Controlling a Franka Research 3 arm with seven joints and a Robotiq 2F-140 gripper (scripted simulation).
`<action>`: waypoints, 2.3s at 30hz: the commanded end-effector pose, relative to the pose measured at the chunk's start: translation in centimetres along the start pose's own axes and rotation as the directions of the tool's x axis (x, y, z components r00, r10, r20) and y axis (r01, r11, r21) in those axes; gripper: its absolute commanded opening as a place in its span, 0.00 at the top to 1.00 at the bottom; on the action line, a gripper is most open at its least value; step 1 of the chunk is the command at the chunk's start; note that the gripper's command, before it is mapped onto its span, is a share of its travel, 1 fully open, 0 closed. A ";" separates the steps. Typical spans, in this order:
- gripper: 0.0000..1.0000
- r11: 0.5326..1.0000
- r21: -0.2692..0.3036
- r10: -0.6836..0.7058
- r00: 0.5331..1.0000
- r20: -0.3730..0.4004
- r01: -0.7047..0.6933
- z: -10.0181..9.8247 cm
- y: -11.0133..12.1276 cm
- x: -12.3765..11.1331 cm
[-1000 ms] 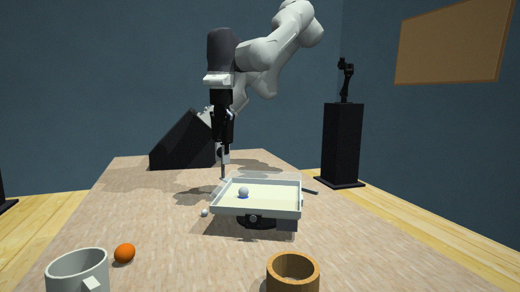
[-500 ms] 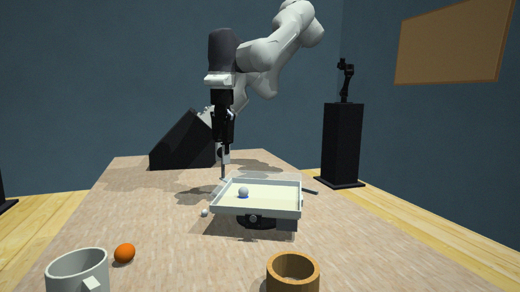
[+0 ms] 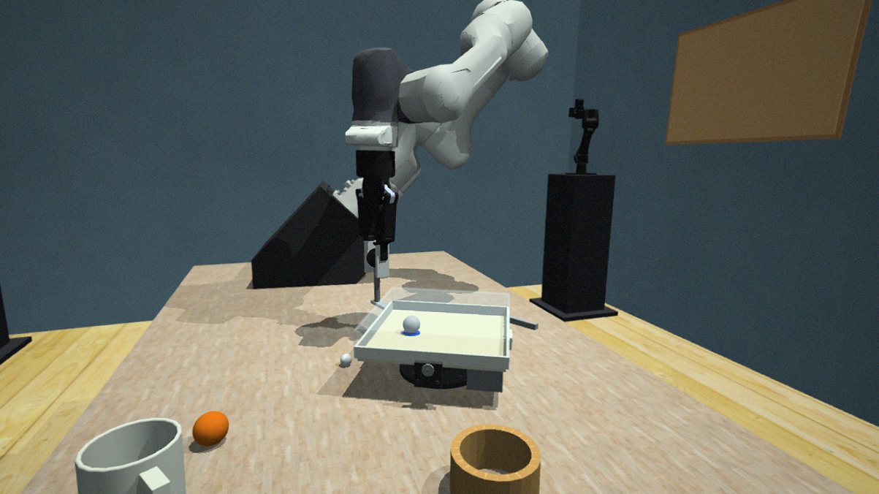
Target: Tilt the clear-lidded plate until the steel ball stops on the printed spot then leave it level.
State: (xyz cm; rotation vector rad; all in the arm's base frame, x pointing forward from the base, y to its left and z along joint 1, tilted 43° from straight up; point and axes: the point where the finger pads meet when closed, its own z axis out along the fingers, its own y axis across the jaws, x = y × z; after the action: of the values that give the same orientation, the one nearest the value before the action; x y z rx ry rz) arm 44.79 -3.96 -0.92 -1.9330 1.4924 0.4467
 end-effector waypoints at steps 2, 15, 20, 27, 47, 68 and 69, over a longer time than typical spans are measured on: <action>1.00 1.000 -0.001 -0.002 1.000 0.010 0.002 0.2 0.0 -0.5; 1.00 1.000 -0.001 -0.002 1.000 0.010 0.002 0.2 0.0 -0.5; 1.00 1.000 -0.001 -0.002 1.000 0.010 0.002 0.2 0.0 -0.5; 1.00 1.000 -0.001 -0.002 1.000 0.010 0.002 0.2 0.0 -0.5; 1.00 1.000 -0.001 -0.002 1.000 0.010 0.002 0.2 0.0 -0.5; 0.64 1.000 -0.001 -0.002 1.000 0.010 0.002 0.2 0.0 -0.5; 0.64 1.000 -0.001 -0.002 1.000 0.010 0.002 0.2 0.0 -0.5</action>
State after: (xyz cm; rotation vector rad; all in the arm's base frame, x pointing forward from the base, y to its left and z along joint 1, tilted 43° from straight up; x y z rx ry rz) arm 44.61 -3.70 -0.90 -1.9310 1.4895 0.4538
